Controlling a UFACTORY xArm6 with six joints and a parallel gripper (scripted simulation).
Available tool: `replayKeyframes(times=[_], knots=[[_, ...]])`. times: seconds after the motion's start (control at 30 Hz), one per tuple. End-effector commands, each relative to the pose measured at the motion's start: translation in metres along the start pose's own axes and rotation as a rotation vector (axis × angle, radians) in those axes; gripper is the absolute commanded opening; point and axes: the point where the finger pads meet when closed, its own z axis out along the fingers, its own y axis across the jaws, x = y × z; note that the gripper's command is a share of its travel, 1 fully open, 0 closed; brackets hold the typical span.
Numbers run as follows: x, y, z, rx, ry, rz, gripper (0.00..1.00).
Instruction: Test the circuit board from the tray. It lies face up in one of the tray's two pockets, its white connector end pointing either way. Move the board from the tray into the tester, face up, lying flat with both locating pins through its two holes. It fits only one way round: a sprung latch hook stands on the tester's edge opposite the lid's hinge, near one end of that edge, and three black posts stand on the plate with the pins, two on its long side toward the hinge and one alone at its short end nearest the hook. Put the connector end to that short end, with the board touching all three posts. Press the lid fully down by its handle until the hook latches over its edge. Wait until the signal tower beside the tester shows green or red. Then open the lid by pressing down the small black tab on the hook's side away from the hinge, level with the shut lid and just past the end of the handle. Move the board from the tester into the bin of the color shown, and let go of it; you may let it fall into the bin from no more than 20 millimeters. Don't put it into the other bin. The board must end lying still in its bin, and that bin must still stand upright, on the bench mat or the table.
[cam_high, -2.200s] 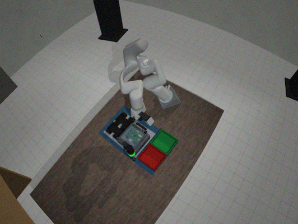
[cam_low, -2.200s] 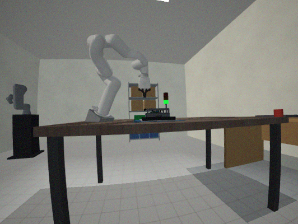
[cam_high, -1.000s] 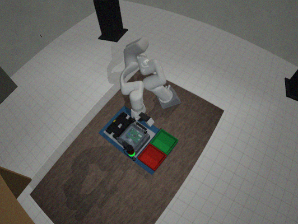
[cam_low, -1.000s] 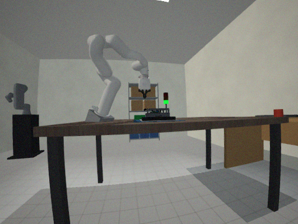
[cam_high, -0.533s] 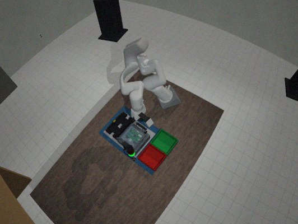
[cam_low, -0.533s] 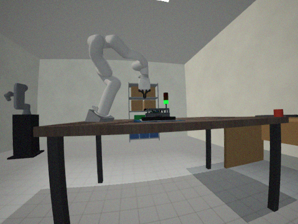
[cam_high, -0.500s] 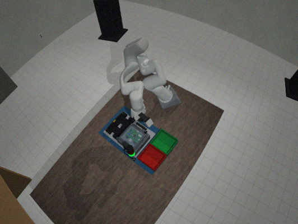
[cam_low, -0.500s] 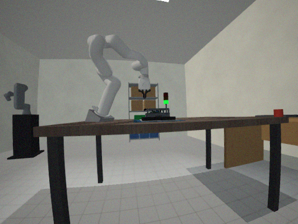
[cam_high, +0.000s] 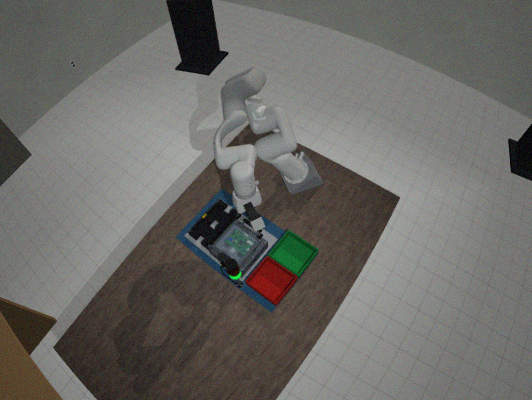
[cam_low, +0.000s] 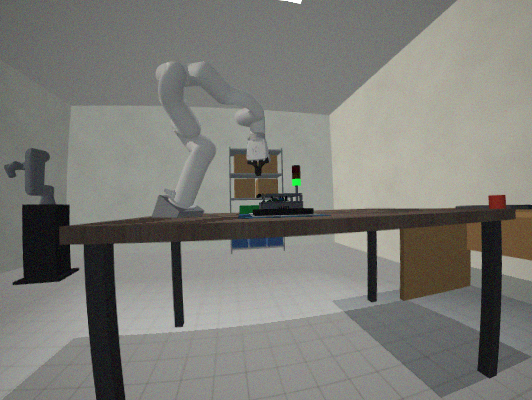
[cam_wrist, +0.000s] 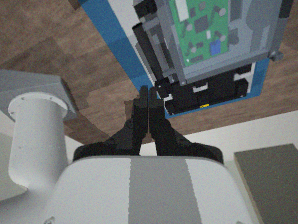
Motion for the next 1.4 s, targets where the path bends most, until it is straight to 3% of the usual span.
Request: replayKeyframes(times=[0.0,1.03,1.37], knots=[[0.0005,0.0007,-0.001,-0.009,-0.004,0.168,0.0],[0.0005,0.0007,-0.001,-0.01,0.001,1.014,0.0],[0.0005,0.0007,-0.001,-0.01,0.001,1.14,0.0]])
